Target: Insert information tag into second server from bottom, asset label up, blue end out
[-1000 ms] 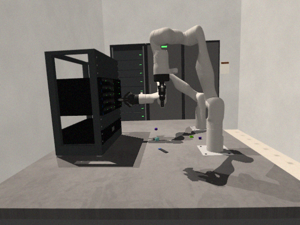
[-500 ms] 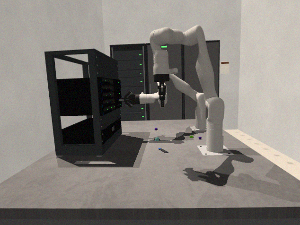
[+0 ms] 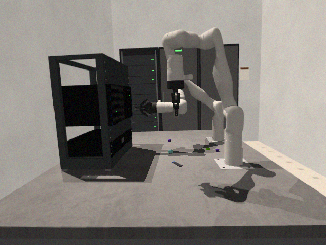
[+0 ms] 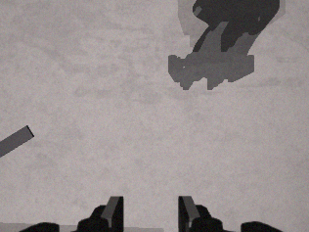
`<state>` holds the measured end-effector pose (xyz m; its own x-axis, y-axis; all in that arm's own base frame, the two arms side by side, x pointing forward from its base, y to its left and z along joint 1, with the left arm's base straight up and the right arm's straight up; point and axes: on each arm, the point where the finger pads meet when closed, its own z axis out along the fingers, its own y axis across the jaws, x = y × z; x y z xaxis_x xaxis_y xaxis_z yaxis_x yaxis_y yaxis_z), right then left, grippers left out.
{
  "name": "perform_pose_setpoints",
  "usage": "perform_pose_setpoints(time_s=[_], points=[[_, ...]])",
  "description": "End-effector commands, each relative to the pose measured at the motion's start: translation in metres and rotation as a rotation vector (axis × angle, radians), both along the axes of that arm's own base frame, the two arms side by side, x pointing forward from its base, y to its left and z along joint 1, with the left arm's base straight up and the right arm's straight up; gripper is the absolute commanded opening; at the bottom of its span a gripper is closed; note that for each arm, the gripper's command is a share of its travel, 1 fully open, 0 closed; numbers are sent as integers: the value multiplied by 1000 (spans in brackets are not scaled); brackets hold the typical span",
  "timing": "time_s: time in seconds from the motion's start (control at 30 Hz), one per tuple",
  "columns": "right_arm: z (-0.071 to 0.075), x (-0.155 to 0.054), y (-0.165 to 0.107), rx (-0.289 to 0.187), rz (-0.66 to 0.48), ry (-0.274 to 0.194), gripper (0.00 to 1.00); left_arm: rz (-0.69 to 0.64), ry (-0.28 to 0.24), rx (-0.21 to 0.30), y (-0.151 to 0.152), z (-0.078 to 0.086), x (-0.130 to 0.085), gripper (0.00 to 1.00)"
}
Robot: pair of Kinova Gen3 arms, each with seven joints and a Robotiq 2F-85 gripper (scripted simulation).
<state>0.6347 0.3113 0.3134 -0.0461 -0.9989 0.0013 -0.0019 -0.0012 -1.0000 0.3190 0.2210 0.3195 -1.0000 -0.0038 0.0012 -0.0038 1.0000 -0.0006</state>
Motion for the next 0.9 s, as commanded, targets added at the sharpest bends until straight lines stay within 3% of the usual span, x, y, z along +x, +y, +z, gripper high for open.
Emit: perform_pose_setpoints(time_s=[0.0,0.6,0.87], points=[[1,-8,0,1,0,-2,2,0,-1,1,0,0,0,396],[1,-50,2,1,0,-2,2,0,-1,1,0,0,0,396],[4,-45,-11,1,-33,-2,2,0,-1,1,0,0,0,396]])
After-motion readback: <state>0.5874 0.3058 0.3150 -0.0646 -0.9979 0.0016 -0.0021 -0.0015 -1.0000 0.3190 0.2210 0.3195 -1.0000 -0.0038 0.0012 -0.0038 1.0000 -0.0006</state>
